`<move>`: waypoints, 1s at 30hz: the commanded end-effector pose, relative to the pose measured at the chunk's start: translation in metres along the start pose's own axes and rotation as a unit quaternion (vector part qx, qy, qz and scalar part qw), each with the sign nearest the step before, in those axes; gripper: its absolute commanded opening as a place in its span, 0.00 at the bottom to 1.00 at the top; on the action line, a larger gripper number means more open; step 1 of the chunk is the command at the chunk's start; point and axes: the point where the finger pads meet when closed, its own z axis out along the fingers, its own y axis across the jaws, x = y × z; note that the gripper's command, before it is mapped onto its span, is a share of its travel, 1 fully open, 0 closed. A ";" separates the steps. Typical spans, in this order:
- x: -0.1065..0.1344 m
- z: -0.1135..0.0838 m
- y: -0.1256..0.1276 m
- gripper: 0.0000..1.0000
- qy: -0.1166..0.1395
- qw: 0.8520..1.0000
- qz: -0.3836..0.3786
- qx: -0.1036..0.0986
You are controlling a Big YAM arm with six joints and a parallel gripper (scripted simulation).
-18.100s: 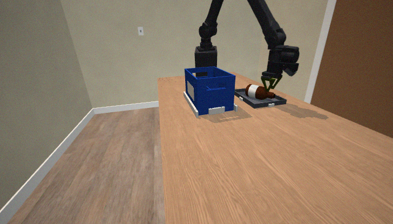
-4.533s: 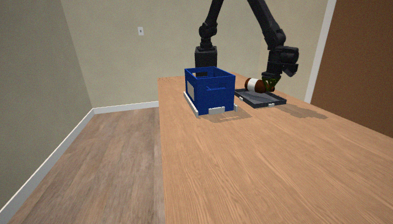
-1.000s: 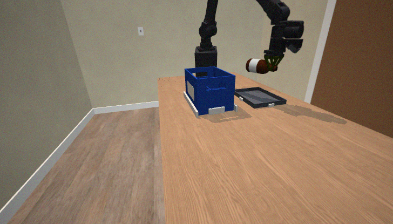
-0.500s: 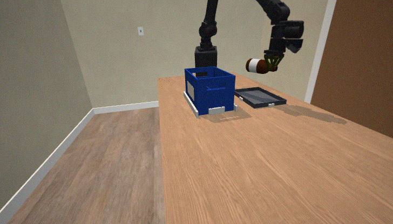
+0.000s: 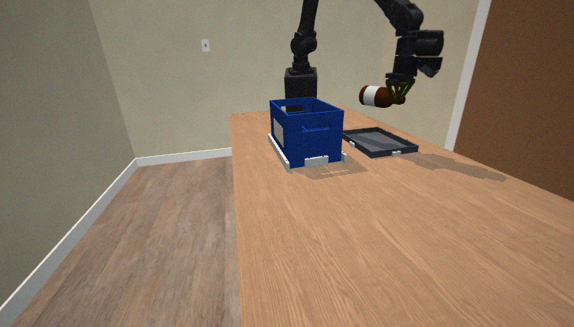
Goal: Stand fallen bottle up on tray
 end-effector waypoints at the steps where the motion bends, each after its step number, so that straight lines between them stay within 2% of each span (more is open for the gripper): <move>1: -0.033 -0.044 -0.001 0.00 -0.044 0.999 0.003 0.004; 17: -0.033 -0.044 -0.001 0.00 -0.044 0.998 0.047 0.002; 30: -0.033 -0.044 -0.001 0.00 -0.044 0.990 0.131 -0.002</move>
